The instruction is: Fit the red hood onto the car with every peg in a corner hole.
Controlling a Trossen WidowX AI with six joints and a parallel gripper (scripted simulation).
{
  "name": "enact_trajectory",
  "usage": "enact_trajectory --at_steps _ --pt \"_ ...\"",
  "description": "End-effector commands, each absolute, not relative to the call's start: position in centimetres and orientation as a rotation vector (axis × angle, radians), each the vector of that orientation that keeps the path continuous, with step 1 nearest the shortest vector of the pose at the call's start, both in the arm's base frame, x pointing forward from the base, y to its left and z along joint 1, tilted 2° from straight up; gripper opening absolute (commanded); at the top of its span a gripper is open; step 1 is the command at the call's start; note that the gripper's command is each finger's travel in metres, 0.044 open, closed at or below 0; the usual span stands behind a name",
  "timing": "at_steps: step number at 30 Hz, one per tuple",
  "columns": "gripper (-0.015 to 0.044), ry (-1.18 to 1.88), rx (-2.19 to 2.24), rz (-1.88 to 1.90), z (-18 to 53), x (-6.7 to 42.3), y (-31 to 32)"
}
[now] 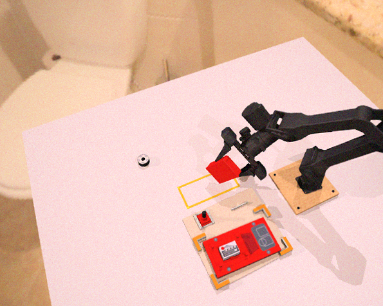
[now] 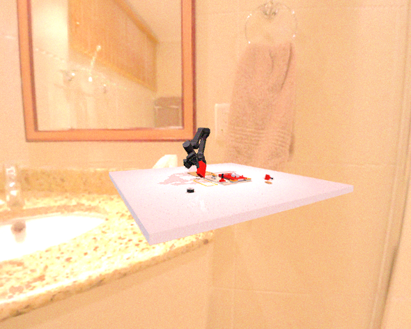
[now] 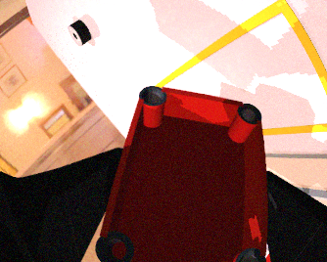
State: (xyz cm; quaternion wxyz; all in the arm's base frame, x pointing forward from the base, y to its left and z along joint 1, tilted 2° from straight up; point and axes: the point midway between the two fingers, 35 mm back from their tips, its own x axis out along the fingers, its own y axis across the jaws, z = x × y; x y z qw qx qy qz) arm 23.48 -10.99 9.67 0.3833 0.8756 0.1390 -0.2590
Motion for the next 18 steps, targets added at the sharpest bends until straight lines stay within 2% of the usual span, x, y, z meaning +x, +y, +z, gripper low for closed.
enact_trajectory --at_steps 1,18 --pt "0.0 0.328 2.343 -0.692 9.2 23.3 -11.0" --pt "0.0 0.146 2.86 -0.87 5.4 22.0 -11.3"
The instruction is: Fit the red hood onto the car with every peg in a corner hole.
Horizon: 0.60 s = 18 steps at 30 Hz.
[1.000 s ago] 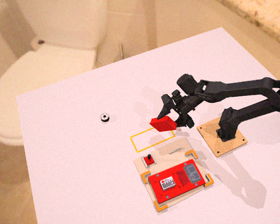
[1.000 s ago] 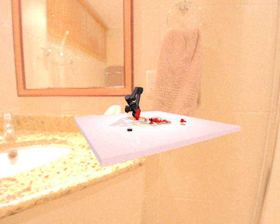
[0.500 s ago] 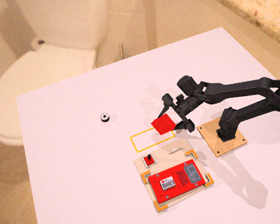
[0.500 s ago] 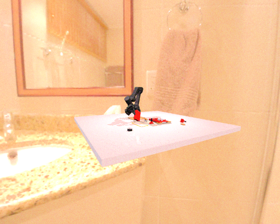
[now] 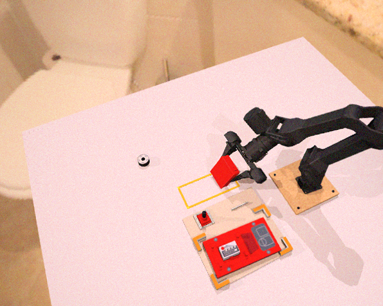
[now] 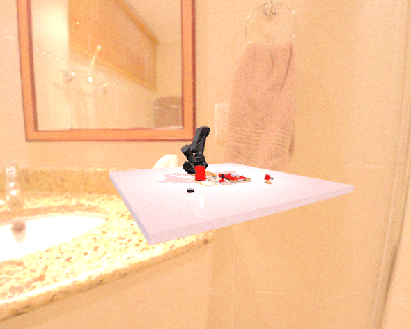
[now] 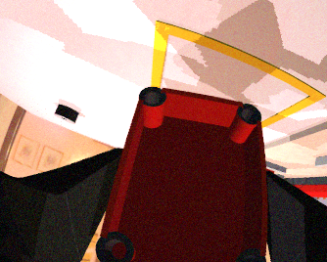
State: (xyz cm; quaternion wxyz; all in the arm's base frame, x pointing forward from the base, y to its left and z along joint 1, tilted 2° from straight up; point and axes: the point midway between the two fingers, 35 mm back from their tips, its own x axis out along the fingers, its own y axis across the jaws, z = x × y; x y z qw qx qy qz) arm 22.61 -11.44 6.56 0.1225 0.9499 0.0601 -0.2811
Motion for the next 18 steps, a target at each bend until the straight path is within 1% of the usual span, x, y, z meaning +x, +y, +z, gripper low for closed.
enact_trajectory --at_steps 1,4,9,18 --pt "0.0 0.133 2.89 -0.88 5.1 21.9 -11.3" --pt "0.0 0.117 2.924 -0.889 4.9 21.6 -11.3" --pt "0.0 0.14 2.856 -0.829 6.2 22.4 -11.6" --pt "0.0236 0.126 2.881 -0.831 6.1 22.3 -11.7"
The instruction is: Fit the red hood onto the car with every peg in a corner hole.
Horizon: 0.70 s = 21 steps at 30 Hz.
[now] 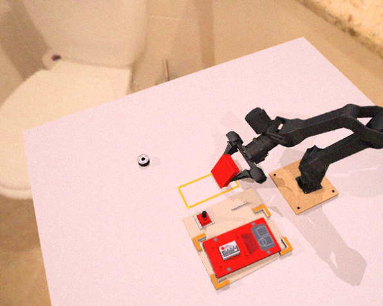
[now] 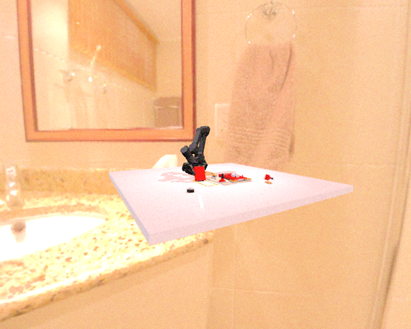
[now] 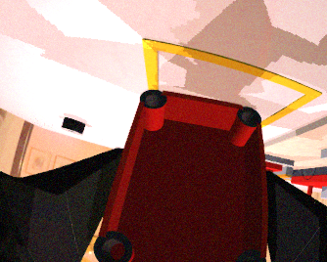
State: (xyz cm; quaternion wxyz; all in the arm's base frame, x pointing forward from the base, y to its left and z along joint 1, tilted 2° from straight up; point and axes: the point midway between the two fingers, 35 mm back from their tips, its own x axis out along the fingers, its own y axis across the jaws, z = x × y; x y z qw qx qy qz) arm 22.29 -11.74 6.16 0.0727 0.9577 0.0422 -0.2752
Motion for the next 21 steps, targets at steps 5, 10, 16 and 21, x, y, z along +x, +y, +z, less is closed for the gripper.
enact_trajectory --at_steps 5,10,16,21 --pt "0.0368 0.126 2.881 -0.831 6.1 22.3 -11.7" --pt "0.044 0.126 2.881 -0.831 6.1 22.3 -11.7" --pt "0.044 0.13 2.866 -0.894 7.2 20.5 -12.9" --pt "0.044 0.137 2.871 -0.941 9.9 17.7 -13.5"
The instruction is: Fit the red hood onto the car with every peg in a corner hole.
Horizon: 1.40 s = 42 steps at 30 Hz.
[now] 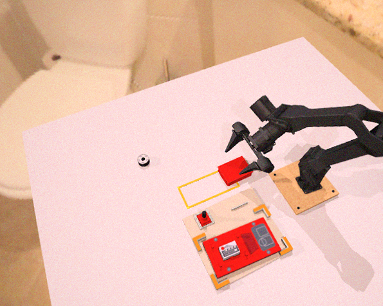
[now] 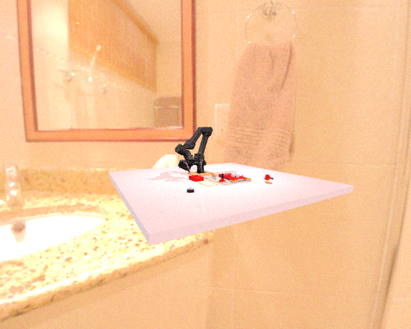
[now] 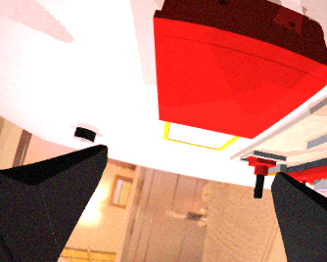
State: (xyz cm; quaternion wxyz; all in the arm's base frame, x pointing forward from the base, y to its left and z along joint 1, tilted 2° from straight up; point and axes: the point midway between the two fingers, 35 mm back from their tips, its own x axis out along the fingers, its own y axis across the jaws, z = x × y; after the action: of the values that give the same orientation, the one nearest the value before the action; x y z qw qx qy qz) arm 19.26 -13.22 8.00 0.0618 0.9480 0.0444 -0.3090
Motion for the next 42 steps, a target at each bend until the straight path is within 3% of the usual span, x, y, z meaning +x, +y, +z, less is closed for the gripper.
enact_trajectory --at_steps 1,9,10,21,27,33,42 --pt "0.044 0.138 2.876 -0.943 10.6 17.1 -13.5" --pt "0.044 0.113 2.928 -0.904 15.8 13.9 -12.1" --pt "0.044 0.137 2.901 -0.957 12.3 15.5 -13.0" --pt "0.044 0.137 2.901 -0.957 12.3 15.5 -13.0" --pt "0.0282 0.137 2.901 -0.957 12.3 15.5 -13.0" --pt "0.044 0.438 2.45 -0.974 11.7 16.2 -12.7" --pt "0.044 0.973 1.517 -0.772 11.0 17.5 -12.4"
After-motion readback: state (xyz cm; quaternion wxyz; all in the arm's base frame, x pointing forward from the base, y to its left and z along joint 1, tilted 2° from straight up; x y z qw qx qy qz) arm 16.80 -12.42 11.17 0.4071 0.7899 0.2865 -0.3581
